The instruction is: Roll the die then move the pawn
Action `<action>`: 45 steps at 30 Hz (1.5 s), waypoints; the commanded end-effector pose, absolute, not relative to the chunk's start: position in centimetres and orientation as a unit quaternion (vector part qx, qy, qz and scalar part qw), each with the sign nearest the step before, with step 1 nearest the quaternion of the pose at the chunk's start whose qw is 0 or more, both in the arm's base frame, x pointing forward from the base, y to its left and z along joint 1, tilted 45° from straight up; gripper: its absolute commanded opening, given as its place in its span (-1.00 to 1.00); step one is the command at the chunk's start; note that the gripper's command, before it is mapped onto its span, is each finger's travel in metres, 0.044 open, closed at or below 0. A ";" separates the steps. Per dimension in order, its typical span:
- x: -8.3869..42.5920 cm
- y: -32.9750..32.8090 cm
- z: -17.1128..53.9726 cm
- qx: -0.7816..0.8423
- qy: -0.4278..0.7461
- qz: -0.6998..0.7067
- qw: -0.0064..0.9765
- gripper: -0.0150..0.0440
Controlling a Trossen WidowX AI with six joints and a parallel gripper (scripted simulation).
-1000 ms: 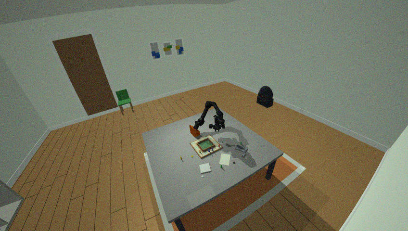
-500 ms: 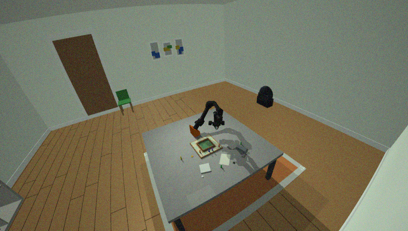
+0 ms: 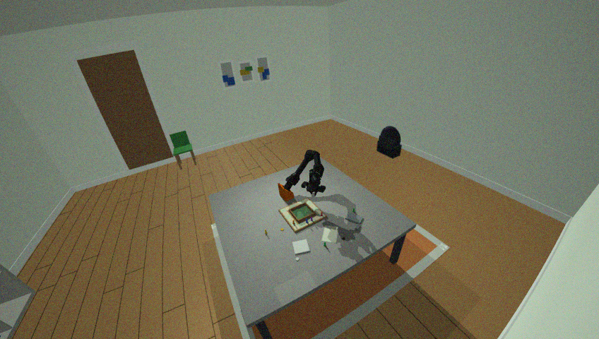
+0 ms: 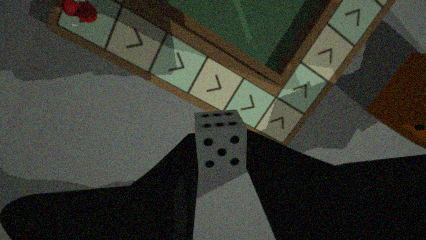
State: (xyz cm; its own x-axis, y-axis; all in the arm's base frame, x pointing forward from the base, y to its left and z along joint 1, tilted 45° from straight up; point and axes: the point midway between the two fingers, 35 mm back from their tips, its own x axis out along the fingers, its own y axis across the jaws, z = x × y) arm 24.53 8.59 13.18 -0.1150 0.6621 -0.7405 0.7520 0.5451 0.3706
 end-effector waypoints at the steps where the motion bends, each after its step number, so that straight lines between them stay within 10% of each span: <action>1: 25.5 7.3 11.1 0.499 0.742 -0.093 0.437 -0.49; 24: 27.5 2.0 2.1 0.591 0.705 -0.256 0.296 -0.49; 45: 26.3 2.5 1.0 0.453 0.607 -0.438 0.484 -0.49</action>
State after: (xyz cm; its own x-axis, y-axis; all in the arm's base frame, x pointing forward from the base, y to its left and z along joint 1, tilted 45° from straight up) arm 26.42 2.59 1.03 -0.1537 0.2255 -0.9620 0.9700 0.2201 -0.1034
